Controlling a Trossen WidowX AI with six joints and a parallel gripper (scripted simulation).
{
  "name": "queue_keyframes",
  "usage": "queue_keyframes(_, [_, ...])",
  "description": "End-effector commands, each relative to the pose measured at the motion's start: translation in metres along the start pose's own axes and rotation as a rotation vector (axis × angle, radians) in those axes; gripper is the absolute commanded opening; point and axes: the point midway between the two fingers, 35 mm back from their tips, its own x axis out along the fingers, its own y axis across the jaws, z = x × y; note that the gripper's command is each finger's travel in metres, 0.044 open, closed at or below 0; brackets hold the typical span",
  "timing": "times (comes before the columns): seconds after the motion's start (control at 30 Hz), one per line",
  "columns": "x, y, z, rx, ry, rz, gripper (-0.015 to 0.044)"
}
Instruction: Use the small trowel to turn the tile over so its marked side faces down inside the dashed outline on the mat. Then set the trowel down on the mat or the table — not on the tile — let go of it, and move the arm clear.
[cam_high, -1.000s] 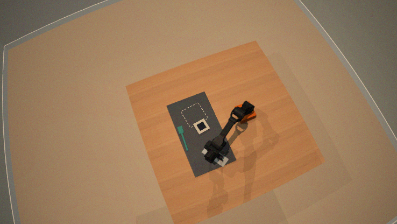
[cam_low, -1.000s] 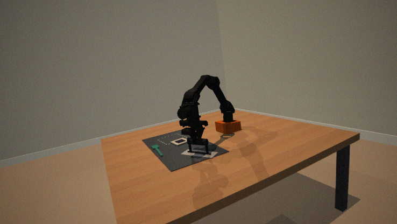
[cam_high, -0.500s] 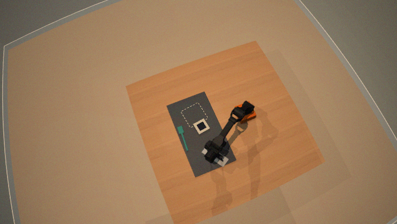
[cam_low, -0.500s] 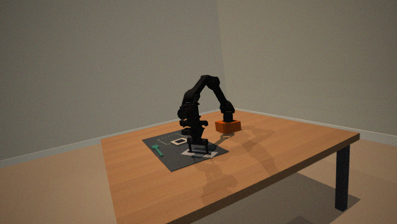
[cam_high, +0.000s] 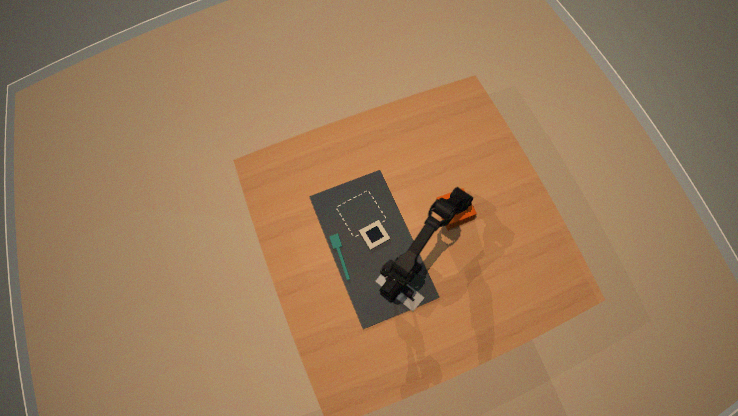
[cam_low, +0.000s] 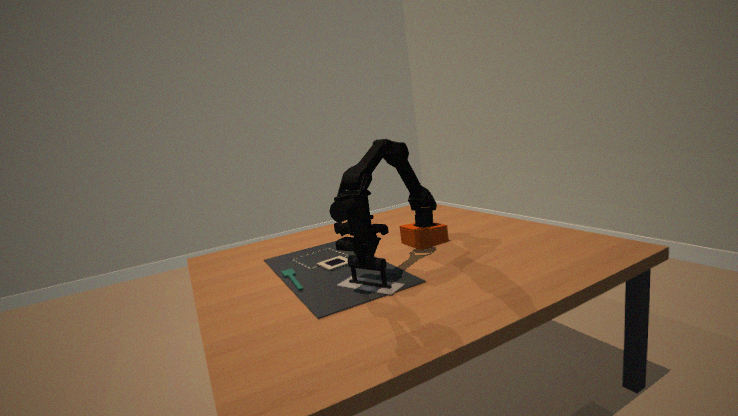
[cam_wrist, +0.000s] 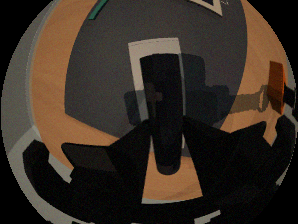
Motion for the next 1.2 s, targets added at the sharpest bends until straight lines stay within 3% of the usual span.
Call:
queue_keyframes(0.0, [0.0022, -0.0009, -0.0002, 0.126, 0.001, -0.005, 0.0130])
queue_keyframes(0.23, [0.0022, -0.0009, -0.0002, 0.307, 0.001, -0.005, 0.0130])
queue_keyframes(0.57, [0.0022, -0.0009, -0.0002, 0.312, 0.001, -0.005, 0.0130])
queue_keyframes(0.77, [0.0022, -0.0009, -0.0002, 0.312, 0.001, -0.005, 0.0270])
queue_keyframes(1.17, [0.0022, -0.0009, -0.0002, 0.312, 0.001, -0.005, 0.0270])
